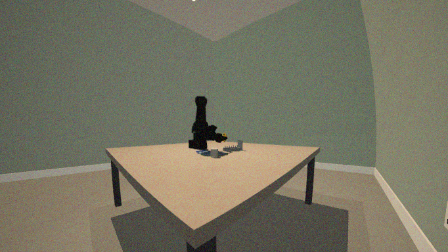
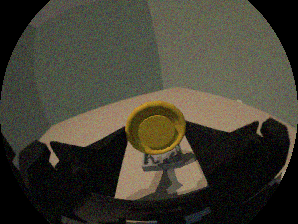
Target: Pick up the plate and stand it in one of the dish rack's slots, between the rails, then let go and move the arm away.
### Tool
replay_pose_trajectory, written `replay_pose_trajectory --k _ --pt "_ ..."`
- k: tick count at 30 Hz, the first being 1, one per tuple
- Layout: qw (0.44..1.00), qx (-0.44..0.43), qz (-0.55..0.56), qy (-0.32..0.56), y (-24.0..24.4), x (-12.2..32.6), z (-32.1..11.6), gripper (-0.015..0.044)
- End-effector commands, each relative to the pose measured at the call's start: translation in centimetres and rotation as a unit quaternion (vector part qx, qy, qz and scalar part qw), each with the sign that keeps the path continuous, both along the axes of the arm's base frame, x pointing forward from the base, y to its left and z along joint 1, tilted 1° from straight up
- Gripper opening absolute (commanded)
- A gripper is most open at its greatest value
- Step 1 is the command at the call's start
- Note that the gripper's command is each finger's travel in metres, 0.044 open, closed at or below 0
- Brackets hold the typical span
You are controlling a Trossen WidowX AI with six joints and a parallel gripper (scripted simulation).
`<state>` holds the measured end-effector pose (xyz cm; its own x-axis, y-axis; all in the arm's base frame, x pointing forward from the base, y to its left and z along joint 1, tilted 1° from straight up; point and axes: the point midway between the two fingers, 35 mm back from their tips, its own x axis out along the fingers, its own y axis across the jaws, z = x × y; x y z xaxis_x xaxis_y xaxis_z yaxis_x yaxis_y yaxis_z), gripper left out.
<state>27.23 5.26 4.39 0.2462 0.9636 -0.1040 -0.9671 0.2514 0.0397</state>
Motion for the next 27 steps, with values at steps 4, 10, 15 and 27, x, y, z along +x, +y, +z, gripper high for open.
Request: replay_pose_trajectory --k 4,10,15,27 --pt "0.999 0.008 -0.026 -0.036 -0.4 0.1 -0.1 0.0" --pt "0.999 0.008 -0.026 -0.036 -0.4 0.1 -0.1 0.0" --pt "0.999 0.007 -0.025 -0.035 -0.3 0.1 -0.6 0.0" --pt "0.999 0.003 -0.025 -0.034 0.5 0.3 -2.3 0.0"
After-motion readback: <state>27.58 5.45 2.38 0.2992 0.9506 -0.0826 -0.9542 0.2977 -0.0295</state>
